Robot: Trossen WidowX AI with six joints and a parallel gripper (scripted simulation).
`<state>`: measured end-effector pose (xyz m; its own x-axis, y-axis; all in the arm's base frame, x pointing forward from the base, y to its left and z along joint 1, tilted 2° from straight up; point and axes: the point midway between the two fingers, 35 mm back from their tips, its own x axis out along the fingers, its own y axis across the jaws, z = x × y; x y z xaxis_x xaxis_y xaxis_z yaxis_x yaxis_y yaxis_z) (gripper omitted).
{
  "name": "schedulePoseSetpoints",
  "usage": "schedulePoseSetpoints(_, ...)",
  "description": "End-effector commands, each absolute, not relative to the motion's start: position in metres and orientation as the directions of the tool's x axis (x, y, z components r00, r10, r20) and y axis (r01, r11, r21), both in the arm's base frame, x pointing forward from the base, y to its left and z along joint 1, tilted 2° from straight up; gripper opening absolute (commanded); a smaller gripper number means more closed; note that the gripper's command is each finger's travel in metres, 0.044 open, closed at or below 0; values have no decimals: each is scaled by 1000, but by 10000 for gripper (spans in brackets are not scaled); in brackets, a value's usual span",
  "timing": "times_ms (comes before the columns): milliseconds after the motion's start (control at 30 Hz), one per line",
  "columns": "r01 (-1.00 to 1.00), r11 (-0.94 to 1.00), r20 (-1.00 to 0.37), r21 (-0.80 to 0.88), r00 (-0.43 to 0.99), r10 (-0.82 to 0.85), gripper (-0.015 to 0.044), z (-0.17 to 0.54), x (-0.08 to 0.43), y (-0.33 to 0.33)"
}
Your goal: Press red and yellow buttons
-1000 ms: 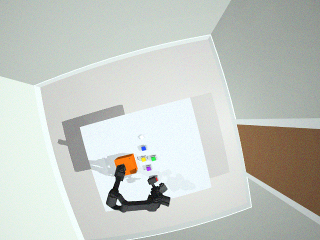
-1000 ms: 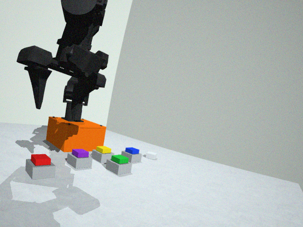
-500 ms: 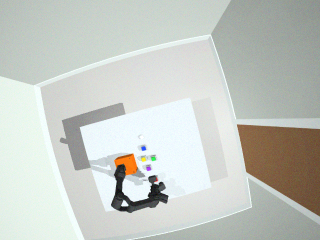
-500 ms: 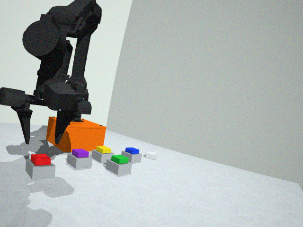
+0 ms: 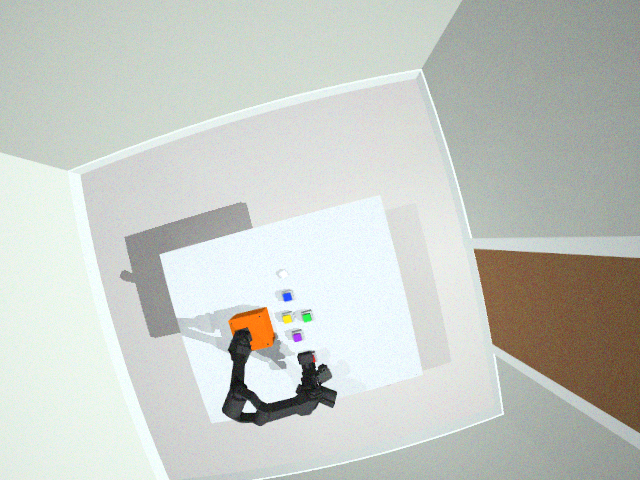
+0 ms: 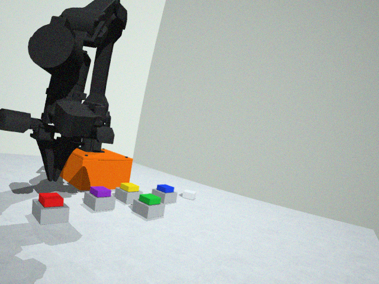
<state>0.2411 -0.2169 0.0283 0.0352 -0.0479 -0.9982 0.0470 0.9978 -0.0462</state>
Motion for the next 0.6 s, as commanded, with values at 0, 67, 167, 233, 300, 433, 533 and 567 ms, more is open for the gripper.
schedulePoseSetpoints(0, 50, 998, -998, -42, 36, -44, 20, 24, 241, -217)
schedulePoseSetpoints(67, 50, 998, -998, -42, 36, -44, 20, 21, 242, -217)
schedulePoseSetpoints(167, 50, 998, -998, -42, 36, -44, 20, 16, 242, -217)
schedulePoseSetpoints(233, 50, 998, -998, -42, 36, -44, 20, 13, 242, -217)
schedulePoseSetpoints(300, 50, 998, -998, -42, 36, -44, 20, 9, 242, -217)
schedulePoseSetpoints(433, 50, 998, -998, -42, 36, -44, 20, 3, 242, -218)
schedulePoseSetpoints(533, 50, 998, -998, -42, 36, -44, 20, -2, 242, -218)
schedulePoseSetpoints(567, 50, 998, -998, -42, 36, -44, 20, -3, 242, -218)
